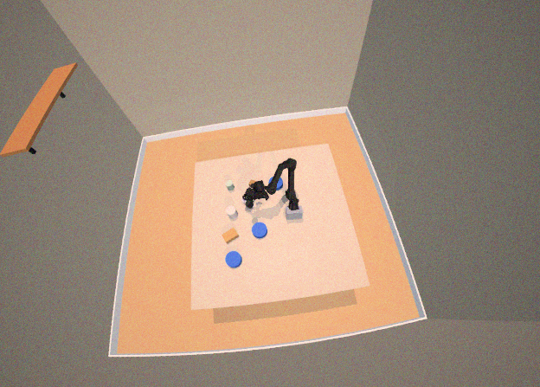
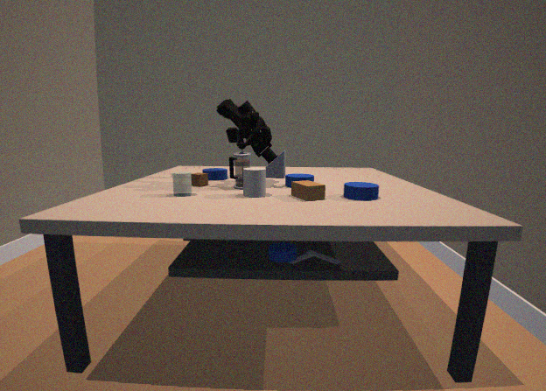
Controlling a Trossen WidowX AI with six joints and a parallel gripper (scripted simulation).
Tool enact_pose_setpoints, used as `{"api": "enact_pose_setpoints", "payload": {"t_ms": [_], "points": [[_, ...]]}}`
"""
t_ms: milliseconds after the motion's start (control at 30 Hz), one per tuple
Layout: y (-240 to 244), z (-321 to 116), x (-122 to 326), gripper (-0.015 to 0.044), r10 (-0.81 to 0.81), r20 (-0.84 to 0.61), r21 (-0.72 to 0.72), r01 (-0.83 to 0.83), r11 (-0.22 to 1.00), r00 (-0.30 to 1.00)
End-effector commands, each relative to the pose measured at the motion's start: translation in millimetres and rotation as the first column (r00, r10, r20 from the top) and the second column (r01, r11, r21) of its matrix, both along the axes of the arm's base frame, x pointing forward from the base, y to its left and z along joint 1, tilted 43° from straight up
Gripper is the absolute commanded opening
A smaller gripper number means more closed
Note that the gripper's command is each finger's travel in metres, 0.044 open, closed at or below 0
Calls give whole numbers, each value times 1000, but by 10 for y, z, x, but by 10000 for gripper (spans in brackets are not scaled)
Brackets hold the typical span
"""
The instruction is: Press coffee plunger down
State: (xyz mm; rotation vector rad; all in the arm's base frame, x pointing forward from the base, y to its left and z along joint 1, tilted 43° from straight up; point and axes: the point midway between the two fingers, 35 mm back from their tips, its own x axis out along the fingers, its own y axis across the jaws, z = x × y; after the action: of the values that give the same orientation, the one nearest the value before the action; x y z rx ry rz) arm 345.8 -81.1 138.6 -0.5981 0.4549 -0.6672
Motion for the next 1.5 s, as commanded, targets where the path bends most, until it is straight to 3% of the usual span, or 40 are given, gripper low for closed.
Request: {"api": "enact_pose_setpoints", "payload": {"t_ms": [0,900,1300,1467], "points": [[-46,-52,-10,117,-17,-22,-8,17,1000,1000],[-9,-17,19,117,-7,-7,-4,7,1000,1000],[-9,-17,19,432,-7,-7,-4,7,1000,1000],[38,21,26,440,-8,-10,-1,8,1000,1000]]}}
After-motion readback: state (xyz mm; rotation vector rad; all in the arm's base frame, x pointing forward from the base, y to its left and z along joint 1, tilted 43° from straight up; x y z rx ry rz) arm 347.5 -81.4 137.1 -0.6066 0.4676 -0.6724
